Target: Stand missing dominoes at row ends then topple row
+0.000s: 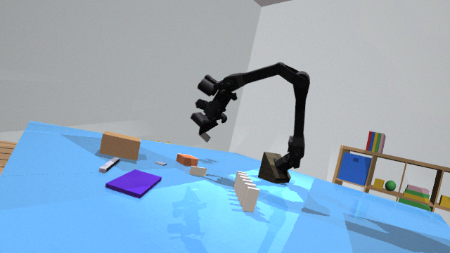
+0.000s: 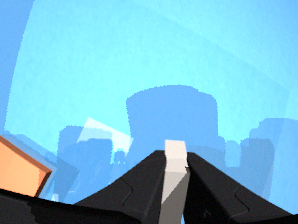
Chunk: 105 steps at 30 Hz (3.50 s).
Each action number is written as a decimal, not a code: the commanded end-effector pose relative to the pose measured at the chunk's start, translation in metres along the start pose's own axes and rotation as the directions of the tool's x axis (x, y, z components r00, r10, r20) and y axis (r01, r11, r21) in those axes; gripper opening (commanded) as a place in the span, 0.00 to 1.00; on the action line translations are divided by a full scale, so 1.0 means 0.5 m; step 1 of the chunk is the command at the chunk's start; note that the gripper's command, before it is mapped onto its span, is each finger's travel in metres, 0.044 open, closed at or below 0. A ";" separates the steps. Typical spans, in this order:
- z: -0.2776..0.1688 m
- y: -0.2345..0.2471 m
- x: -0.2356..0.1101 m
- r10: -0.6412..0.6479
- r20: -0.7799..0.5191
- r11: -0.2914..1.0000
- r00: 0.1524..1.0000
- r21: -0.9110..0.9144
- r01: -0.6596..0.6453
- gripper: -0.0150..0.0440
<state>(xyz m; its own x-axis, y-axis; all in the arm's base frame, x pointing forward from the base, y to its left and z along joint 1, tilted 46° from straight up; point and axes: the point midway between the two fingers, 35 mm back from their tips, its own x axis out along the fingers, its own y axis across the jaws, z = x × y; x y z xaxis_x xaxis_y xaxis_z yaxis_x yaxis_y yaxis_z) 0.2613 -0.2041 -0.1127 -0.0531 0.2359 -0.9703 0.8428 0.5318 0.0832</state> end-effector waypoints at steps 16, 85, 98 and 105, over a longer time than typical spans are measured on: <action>-0.005 0.010 0.027 -0.059 0.286 0.998 0.956 0.026 0.054 0.29; -0.125 0.006 -0.100 0.014 0.881 0.972 0.473 0.098 -0.212 0.29; -0.139 0.029 -0.055 0.014 0.875 0.972 0.485 0.103 -0.213 0.29; -0.153 0.041 -0.023 0.013 0.872 0.971 0.490 0.105 -0.213 0.29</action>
<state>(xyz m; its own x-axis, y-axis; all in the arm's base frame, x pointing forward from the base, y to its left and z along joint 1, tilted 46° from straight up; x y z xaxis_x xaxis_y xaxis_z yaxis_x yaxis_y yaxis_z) 0.2364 -0.1398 -0.0763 0.4498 -0.5863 -0.6737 0.8869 0.3820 0.2597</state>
